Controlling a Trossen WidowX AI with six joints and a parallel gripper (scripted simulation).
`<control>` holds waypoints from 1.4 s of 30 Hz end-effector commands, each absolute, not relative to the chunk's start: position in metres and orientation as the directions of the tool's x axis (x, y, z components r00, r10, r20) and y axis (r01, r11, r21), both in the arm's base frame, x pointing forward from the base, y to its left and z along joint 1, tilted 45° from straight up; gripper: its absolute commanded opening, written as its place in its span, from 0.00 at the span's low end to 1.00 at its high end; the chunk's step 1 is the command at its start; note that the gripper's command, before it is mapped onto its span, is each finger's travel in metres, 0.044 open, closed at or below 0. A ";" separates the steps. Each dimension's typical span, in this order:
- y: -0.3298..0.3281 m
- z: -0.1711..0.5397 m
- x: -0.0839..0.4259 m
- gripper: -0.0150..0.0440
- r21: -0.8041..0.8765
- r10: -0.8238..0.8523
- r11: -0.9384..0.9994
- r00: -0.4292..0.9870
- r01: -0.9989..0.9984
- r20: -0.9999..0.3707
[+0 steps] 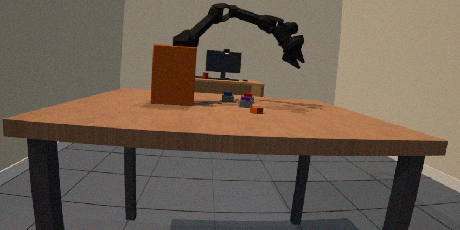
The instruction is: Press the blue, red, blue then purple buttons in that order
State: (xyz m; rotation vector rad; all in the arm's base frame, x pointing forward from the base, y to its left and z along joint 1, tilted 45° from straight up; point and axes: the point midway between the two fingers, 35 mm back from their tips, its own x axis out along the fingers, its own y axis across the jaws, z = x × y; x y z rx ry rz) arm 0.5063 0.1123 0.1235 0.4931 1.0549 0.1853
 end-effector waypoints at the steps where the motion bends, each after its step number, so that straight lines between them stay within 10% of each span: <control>1: 0.112 0.123 0.504 0.93 0.473 0.380 0.877 0.484 0.083 -0.788; 20: 0.114 0.090 0.213 0.93 0.694 0.691 0.720 -0.069 -0.024 -0.719; 29: 0.114 0.089 0.203 0.93 0.705 0.702 0.709 -0.082 -0.020 -0.708; 42: 0.158 0.046 0.197 0.35 0.708 0.704 0.706 -0.083 -0.020 -0.705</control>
